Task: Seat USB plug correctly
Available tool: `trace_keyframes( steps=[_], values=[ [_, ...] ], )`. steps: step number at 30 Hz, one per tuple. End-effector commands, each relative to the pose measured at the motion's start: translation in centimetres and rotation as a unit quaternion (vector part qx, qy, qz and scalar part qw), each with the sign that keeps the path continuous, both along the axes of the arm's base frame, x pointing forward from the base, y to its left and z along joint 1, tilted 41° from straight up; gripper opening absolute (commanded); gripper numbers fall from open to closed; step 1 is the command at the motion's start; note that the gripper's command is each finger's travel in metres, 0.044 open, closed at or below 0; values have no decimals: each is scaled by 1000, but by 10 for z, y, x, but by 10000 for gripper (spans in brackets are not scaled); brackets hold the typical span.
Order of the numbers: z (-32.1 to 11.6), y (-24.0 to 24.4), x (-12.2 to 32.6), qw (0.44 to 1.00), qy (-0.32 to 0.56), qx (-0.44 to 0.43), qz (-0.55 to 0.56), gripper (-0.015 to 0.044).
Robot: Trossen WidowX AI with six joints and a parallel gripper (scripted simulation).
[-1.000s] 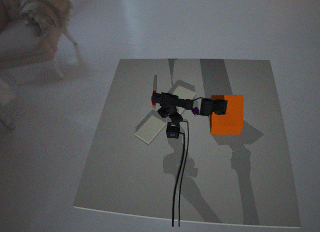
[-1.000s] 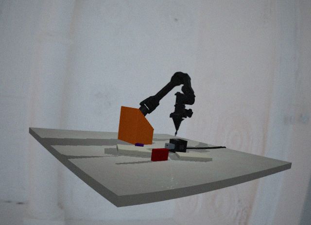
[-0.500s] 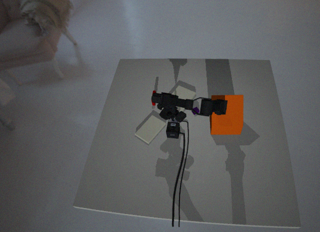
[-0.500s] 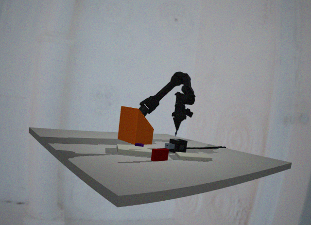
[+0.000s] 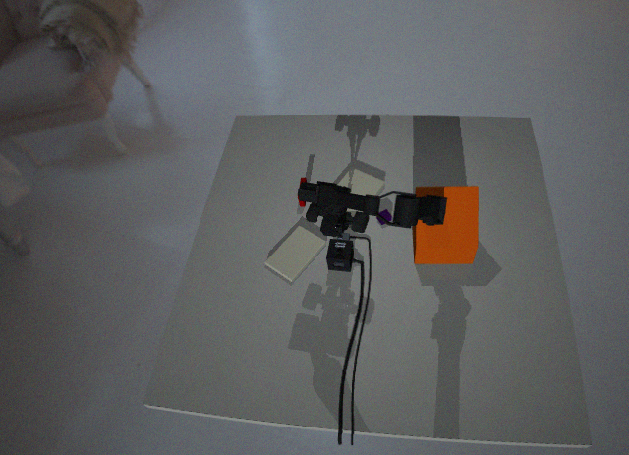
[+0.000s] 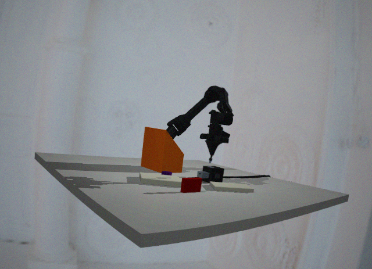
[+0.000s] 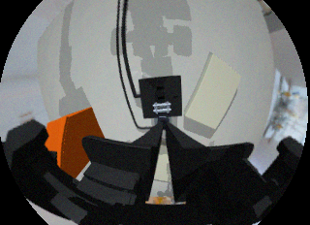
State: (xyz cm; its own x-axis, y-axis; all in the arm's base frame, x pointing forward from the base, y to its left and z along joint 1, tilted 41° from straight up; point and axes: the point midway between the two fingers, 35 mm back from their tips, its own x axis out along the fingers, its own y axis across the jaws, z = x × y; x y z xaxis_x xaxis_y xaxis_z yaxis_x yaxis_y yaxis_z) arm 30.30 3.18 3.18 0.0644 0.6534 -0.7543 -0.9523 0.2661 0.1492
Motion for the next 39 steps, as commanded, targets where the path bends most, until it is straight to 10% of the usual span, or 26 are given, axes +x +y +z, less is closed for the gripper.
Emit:
trace_keyframes(
  steps=[1,39],
  values=[
    [0,0,0,998,-36,-4,42,0],
    [-1,3,0,998,-44,4,48,0]
  ],
)
